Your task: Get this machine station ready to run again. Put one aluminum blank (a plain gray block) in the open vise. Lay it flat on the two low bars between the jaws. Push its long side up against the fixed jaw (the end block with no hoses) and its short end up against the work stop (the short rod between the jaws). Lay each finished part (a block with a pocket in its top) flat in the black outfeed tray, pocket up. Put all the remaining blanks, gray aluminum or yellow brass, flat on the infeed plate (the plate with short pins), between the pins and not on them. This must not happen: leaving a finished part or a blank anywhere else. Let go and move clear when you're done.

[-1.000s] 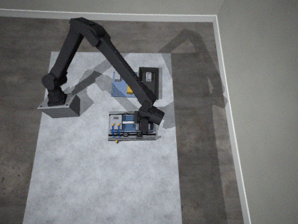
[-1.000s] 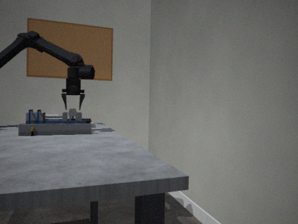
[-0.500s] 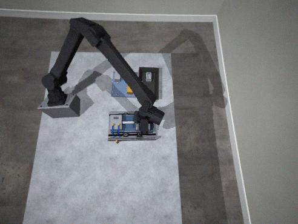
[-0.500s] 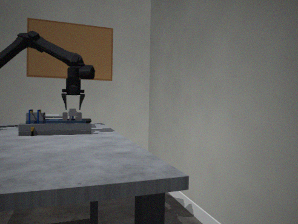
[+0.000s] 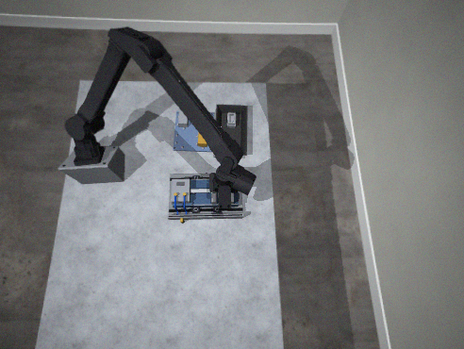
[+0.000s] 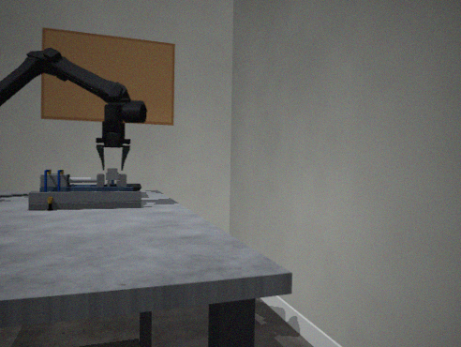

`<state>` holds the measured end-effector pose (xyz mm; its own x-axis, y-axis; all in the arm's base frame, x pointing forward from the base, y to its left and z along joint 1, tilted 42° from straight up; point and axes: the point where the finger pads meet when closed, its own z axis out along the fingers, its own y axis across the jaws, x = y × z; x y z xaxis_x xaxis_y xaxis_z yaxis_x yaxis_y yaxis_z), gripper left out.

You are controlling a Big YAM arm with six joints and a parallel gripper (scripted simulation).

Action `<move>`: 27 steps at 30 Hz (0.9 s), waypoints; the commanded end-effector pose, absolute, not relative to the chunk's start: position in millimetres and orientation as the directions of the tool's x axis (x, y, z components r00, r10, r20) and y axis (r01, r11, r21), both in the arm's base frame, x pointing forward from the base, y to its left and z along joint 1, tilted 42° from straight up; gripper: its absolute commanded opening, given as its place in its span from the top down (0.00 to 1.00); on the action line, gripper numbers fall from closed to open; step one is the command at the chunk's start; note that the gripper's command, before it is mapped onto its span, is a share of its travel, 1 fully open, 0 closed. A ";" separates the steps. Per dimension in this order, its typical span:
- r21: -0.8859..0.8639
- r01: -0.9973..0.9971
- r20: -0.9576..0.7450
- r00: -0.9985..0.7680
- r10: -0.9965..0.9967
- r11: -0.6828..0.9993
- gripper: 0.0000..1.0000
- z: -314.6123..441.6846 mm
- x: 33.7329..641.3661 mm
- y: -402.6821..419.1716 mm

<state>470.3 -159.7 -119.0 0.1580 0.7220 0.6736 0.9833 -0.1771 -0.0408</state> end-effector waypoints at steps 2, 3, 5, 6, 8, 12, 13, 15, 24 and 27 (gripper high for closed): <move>-0.042 0.984 0.673 0.155 0.723 -0.172 1.00 -129.0 474.1 -154.6; -0.041 0.984 0.673 0.154 0.723 -0.172 1.00 -128.8 474.4 -154.8; -0.039 0.984 0.673 0.153 0.724 -0.171 1.00 -128.6 475.0 -155.2; -0.038 0.984 0.673 0.152 0.724 -0.171 1.00 -128.5 475.2 -155.3; -0.037 0.985 0.672 0.151 0.725 -0.171 1.00 -128.4 475.6 -155.5; -0.036 0.985 0.672 0.150 0.725 -0.170 1.00 -128.3 475.9 -155.8; -0.036 0.985 0.672 0.150 0.725 -0.170 1.00 -128.3 475.9 -155.8; -0.036 0.985 0.672 0.150 0.725 -0.170 1.00 -128.2 476.1 -155.9; -0.035 0.985 0.672 0.149 0.726 -0.170 1.00 -128.1 476.4 -156.1; -0.035 0.985 0.672 0.149 0.726 -0.170 1.00 -128.1 476.4 -156.1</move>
